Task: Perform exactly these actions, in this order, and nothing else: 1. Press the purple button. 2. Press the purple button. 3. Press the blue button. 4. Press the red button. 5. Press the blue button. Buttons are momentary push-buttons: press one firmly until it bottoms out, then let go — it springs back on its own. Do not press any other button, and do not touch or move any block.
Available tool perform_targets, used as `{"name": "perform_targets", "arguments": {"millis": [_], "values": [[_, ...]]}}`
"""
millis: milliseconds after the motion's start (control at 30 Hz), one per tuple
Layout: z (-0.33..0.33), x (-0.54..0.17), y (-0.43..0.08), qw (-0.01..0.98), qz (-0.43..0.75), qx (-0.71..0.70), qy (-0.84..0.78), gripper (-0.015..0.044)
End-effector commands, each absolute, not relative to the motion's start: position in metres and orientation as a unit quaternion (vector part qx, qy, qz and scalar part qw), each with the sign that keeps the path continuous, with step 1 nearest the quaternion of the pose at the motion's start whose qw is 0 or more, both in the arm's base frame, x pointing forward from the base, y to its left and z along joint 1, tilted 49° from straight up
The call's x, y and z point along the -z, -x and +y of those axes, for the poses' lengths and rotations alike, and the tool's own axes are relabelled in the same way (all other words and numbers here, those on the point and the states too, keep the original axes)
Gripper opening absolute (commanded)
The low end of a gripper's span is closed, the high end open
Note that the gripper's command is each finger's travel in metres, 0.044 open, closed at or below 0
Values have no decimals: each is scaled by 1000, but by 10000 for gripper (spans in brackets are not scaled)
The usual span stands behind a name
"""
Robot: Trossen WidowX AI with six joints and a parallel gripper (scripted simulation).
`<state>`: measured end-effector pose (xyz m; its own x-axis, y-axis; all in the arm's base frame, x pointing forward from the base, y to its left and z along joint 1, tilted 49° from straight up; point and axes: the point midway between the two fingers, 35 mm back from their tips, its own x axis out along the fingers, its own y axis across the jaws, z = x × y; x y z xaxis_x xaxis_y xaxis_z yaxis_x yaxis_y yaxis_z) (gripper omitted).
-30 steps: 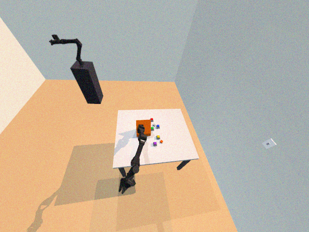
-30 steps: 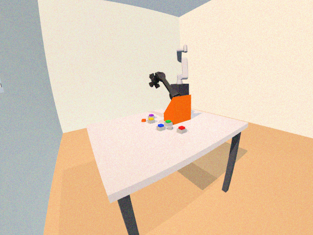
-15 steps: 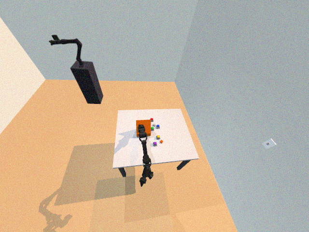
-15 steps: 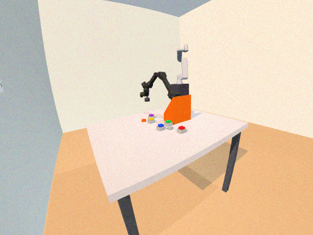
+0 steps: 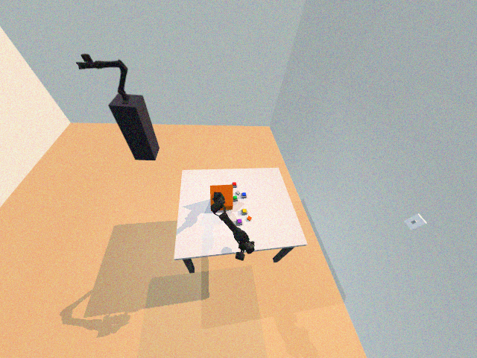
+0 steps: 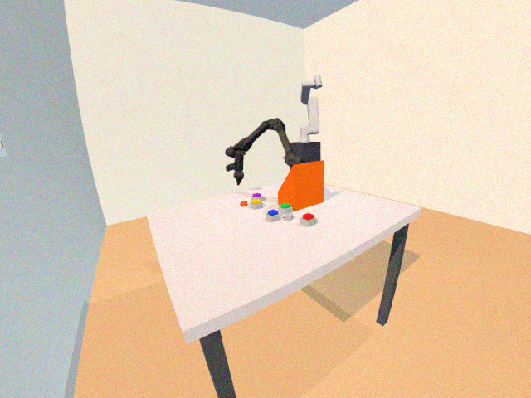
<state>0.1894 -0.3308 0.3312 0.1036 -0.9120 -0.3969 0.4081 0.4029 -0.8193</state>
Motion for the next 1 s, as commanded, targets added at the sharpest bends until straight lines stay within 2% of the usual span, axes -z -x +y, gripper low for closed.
{"name": "perform_targets", "arguments": {"millis": [0, 233, 467, 733, 967], "values": [[-279, -285, -217, 714, 504, 420, 243, 400], [-190, -218, -230, 710, 569, 335, 242, 400], [-113, -171, -203, 671, 619, 273, 305, 400], [-102, -165, -195, 661, 623, 264, 325, 400], [-147, -126, -200, 661, 622, 265, 325, 216]]}}
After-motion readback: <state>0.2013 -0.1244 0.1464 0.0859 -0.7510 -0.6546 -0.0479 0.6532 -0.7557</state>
